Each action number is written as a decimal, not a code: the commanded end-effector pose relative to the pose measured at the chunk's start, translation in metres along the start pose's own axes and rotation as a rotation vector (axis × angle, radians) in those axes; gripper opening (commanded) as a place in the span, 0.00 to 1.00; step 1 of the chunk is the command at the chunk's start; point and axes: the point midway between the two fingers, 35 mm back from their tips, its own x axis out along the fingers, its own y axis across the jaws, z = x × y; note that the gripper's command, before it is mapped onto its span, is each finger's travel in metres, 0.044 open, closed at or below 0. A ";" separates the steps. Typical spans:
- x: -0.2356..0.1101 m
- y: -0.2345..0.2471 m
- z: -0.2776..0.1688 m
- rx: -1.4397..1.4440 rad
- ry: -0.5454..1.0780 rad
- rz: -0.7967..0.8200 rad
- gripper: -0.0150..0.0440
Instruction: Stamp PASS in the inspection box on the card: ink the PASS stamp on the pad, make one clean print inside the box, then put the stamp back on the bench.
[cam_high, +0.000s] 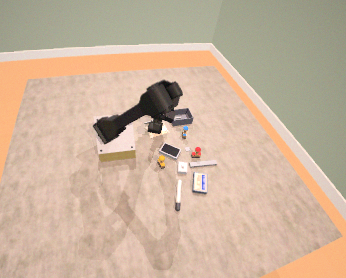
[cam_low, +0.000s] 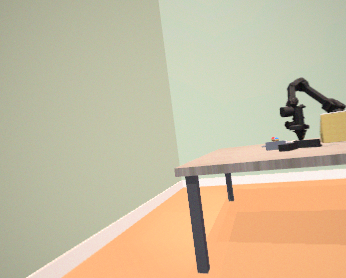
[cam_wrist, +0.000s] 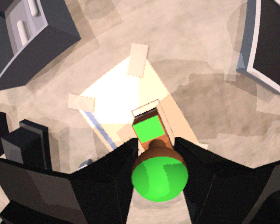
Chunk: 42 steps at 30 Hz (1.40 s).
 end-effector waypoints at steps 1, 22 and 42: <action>0.001 -0.001 0.000 -0.008 -0.004 -0.005 0.25; 0.005 -0.001 0.000 -0.008 -0.004 -0.005 0.25; 0.006 -0.001 0.000 -0.008 -0.004 -0.005 0.25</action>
